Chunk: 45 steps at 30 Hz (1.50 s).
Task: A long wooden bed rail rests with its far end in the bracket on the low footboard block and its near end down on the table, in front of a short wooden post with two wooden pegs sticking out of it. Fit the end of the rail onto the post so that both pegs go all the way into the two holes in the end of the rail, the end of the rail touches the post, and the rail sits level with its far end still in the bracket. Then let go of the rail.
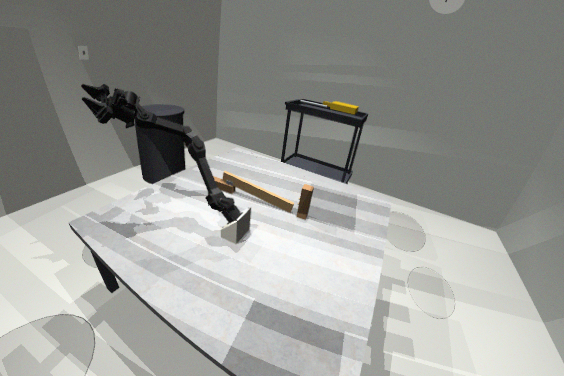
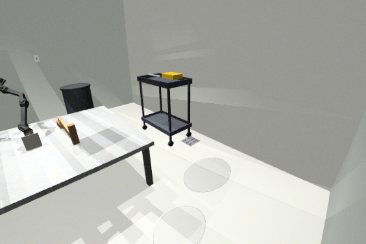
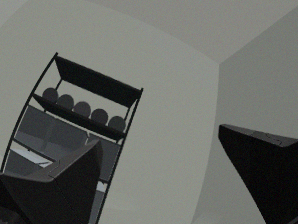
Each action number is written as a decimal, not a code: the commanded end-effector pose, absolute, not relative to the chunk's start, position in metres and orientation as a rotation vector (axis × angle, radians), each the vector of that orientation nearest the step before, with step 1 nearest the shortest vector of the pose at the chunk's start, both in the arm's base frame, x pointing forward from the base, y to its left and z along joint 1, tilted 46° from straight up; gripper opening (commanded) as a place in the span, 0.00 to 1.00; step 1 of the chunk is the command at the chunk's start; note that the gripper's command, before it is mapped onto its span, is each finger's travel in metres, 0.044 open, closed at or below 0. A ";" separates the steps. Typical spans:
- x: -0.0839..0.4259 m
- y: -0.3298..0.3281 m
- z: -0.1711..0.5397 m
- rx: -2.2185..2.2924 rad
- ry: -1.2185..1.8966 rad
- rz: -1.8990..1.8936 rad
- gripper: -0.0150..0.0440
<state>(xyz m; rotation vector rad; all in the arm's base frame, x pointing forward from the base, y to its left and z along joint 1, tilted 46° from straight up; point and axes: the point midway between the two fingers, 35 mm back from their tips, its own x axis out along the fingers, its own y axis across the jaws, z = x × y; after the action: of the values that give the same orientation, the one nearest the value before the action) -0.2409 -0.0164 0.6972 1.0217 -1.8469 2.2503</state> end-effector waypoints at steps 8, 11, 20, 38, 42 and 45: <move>-0.262 0.027 0.683 0.800 -1.851 2.231 1.00; -0.269 0.055 0.674 0.675 -1.844 2.211 1.00; -0.274 0.136 0.649 0.351 -1.793 2.140 1.00; -0.198 0.316 0.584 -0.273 -1.541 1.929 1.00; -0.164 0.350 0.567 -0.393 -1.462 1.873 1.00; -0.134 0.373 0.553 -0.479 -1.396 1.828 1.00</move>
<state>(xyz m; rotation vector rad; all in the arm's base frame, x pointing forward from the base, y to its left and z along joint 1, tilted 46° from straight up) -0.1599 0.3516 0.5670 -0.3973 -1.4562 1.8666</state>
